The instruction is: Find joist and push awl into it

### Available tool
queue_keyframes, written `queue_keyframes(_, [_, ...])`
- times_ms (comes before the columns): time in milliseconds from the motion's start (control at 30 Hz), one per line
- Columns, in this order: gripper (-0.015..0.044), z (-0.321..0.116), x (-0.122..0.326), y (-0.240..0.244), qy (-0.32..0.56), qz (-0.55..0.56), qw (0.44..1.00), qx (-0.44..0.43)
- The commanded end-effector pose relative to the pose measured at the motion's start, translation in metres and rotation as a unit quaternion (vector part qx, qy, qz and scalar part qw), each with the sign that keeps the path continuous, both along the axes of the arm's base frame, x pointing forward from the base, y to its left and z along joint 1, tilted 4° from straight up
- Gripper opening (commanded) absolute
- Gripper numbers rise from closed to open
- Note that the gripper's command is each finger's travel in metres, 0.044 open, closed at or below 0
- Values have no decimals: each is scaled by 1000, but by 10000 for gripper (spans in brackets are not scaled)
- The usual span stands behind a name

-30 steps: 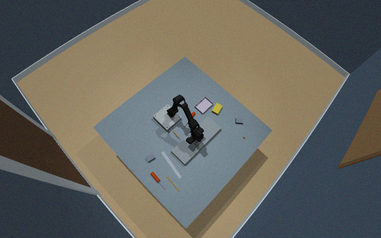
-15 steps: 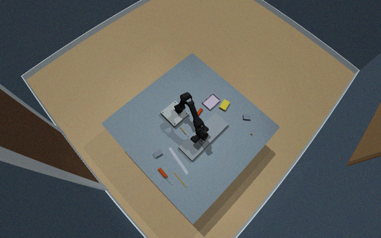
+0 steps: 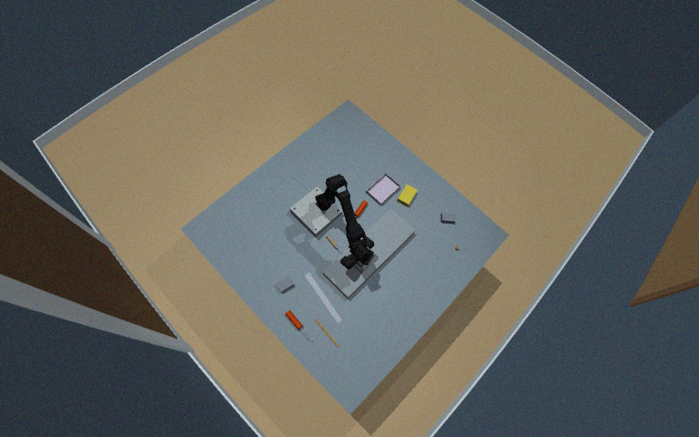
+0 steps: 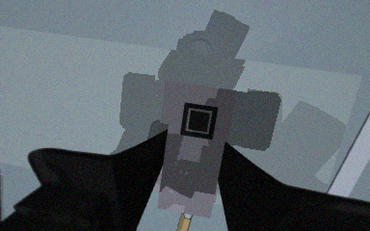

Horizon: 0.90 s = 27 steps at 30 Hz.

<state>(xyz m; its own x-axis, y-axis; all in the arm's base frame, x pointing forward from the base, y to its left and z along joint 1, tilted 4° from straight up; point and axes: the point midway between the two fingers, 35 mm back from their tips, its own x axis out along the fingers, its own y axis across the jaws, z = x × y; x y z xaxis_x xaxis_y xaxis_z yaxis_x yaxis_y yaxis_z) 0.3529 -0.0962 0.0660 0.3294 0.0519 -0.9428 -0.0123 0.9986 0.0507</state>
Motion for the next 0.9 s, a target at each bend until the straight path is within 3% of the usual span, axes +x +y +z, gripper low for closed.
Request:
queue_keyframes(0, [0,-1,0,-12,1,-2,1000,-2])
queue_keyframes(867, [0,-3,0,-69,1,-2,1000,-4])
